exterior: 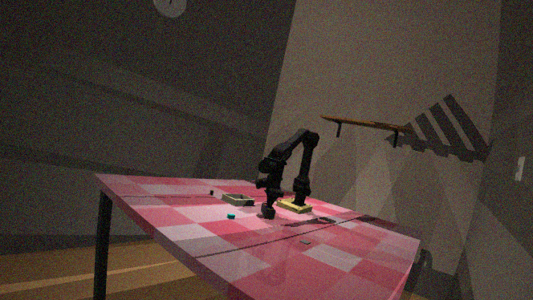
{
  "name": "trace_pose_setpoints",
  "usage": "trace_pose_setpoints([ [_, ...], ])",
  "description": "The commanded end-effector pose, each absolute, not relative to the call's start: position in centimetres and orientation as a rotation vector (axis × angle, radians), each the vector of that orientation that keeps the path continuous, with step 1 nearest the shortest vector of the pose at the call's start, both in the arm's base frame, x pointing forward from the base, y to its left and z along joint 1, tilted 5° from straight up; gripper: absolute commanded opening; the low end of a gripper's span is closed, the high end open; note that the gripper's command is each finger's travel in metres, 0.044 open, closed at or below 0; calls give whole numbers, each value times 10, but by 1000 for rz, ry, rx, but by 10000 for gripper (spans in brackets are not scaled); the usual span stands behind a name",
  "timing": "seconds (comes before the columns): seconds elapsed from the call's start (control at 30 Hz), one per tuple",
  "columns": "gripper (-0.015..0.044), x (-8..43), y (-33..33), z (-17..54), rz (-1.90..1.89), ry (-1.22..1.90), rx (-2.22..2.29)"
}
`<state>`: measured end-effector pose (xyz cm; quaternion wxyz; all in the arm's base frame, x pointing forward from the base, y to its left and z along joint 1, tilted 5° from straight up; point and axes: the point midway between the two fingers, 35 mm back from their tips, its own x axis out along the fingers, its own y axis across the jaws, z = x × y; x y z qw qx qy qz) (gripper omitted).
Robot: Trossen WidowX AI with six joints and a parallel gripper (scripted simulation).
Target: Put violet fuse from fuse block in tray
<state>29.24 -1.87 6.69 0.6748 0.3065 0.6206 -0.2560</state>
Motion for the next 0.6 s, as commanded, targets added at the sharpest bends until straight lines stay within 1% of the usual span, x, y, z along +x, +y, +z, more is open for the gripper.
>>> trace_pose_setpoints([
  [0.0, 0, 293, -19, 70, -575, 1394, 690],
  [0.57, 0, 292, -19, 78, -574, 1395, 691],
])
